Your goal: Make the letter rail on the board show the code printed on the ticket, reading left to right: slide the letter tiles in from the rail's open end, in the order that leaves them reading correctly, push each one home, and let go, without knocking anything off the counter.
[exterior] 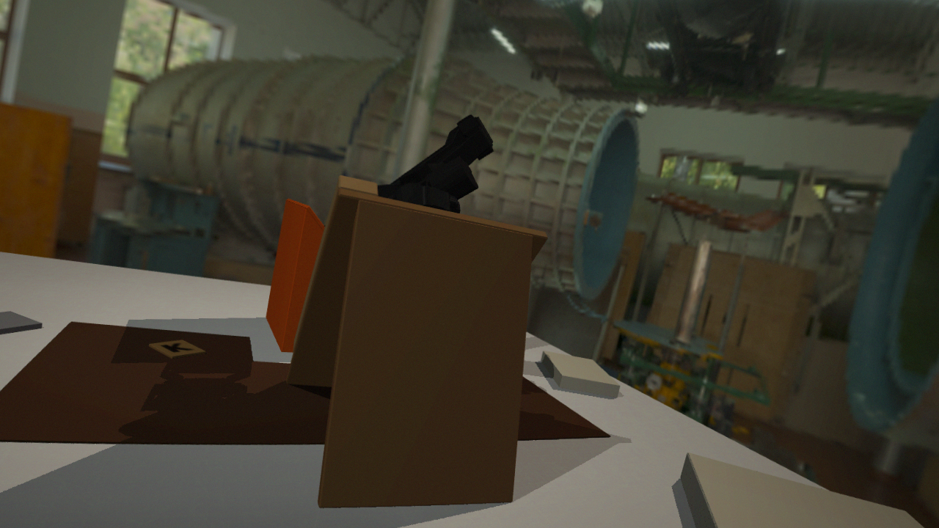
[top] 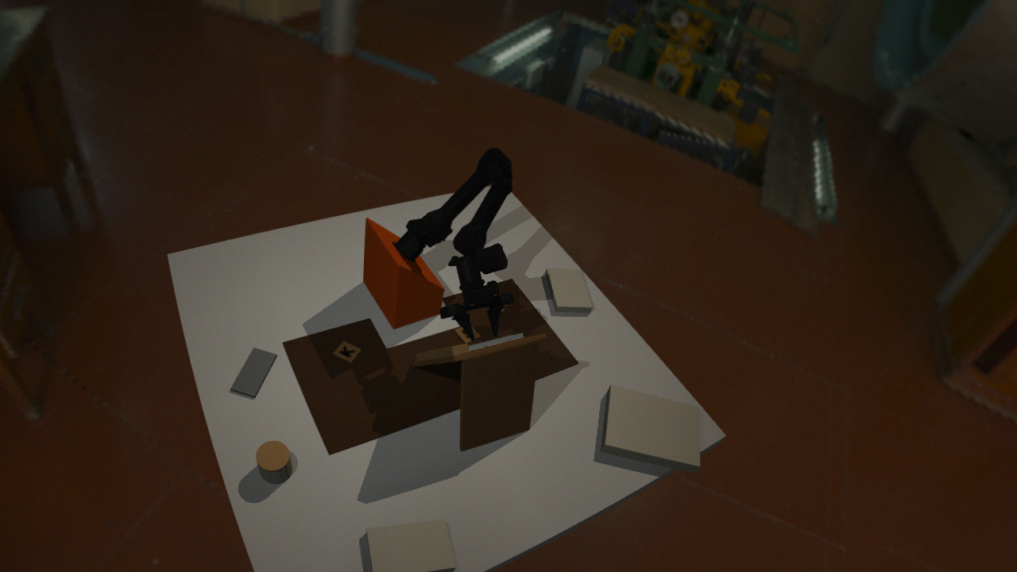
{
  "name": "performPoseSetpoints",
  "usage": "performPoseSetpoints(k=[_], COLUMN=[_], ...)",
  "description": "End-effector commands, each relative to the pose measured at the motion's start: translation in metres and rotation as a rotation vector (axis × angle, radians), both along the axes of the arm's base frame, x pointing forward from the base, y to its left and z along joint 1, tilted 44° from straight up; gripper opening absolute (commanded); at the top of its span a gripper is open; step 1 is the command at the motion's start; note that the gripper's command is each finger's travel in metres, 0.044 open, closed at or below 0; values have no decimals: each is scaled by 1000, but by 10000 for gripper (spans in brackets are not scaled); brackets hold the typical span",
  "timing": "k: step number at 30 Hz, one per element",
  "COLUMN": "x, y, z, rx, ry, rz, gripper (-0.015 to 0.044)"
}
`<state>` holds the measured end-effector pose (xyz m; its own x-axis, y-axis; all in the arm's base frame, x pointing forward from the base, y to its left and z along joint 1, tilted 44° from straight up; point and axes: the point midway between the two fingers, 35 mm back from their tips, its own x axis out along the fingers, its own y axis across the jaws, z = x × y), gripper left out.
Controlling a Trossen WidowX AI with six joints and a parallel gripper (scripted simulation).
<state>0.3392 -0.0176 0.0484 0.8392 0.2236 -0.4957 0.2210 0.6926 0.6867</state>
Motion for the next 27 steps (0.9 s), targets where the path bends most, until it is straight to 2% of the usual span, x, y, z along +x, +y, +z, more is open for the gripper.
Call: performPoseSetpoints(k=[1, 27], x=[-3, -15], y=[-1, -8], z=[2, 14], rx=[0, -1], ry=[3, 4], rz=[7, 7], gripper=[295, 295])
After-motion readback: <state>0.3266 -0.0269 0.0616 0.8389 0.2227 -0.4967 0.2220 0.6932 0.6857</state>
